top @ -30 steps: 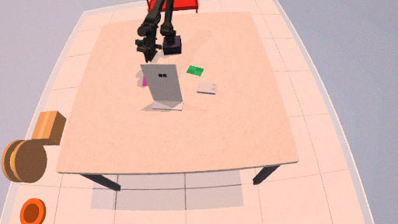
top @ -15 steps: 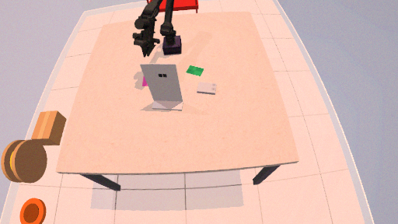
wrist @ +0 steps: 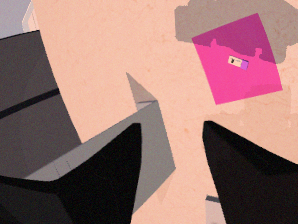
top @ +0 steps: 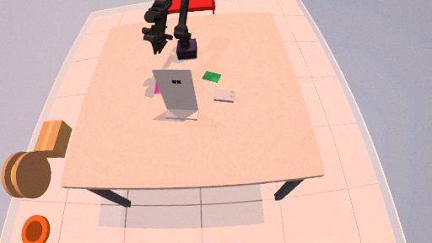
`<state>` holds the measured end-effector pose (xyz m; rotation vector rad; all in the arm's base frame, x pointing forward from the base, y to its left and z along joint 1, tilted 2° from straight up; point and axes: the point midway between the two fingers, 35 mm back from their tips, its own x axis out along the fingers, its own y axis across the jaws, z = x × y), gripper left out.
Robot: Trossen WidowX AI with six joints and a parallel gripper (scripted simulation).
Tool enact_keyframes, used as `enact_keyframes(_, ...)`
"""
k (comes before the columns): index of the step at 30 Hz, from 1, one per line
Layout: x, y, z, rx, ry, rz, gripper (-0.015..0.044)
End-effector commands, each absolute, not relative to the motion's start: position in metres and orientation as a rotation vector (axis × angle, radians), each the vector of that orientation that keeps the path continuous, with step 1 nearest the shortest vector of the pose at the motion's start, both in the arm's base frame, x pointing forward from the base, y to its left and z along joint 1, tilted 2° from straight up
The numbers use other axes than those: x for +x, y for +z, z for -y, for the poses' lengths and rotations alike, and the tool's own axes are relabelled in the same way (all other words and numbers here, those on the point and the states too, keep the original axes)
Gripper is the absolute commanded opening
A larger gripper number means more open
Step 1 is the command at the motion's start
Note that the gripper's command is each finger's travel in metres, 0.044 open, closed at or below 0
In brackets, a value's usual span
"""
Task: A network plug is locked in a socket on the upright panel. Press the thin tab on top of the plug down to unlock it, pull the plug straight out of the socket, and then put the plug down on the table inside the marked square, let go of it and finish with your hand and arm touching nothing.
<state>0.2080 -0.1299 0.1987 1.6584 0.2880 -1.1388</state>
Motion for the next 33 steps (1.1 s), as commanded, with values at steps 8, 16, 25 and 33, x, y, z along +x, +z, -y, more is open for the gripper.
enact_keyframes(8, 0.2063, 0.2005, 0.1294, 1.659, -1.147, -0.288, 0.0392)
enact_keyframes(16, 0.2063, 0.2005, 0.1294, 1.659, -1.147, -0.288, 0.044)
enact_keyframes(25, 0.2063, 0.2005, 0.1294, 1.659, -1.147, -0.288, 0.044)
enact_keyframes(33, 0.2063, 0.2005, 0.1294, 1.659, -1.147, -0.288, 0.044)
